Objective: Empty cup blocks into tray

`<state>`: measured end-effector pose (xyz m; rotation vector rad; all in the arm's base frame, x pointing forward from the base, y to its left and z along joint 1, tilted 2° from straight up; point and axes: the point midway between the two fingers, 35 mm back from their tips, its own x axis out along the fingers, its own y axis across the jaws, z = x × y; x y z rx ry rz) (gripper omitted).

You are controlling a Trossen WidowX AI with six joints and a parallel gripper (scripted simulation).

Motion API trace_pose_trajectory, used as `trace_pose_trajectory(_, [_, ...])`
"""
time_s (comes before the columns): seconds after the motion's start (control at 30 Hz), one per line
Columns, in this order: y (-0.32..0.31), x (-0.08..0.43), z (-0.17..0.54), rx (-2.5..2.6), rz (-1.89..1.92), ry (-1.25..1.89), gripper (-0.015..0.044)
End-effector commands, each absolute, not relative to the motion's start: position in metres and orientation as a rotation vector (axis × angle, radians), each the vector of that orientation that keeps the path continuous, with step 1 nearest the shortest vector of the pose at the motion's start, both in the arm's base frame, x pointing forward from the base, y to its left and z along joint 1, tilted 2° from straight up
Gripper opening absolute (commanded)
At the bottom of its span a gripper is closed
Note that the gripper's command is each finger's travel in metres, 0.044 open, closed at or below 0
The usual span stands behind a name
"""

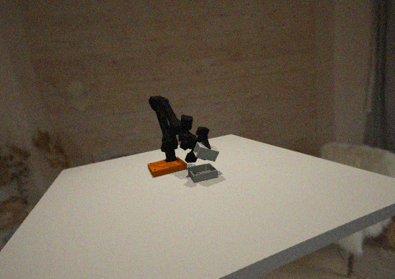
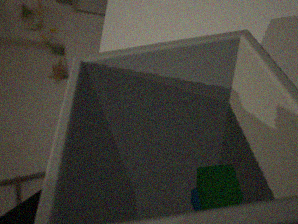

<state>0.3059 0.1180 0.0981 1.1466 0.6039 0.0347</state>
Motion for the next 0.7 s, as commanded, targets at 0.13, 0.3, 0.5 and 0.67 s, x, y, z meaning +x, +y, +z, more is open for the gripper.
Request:
trace_pose_trajectory(0.13, [0.1185, 0.3074, 0.0995, 1.315, -0.014, 0.608, 0.0])
trace_pose_trajectory(0.3, [0.1187, 0.3077, 0.0993, 1.421, -0.048, 0.614, 0.0])
trace_pose_trajectory(0.5, [0.119, 0.3081, 0.099, 1.548, -0.09, 0.62, 0.0])
trace_pose_trajectory(0.67, [0.1193, 0.3084, 0.0988, 1.653, -0.125, 0.624, 0.0])
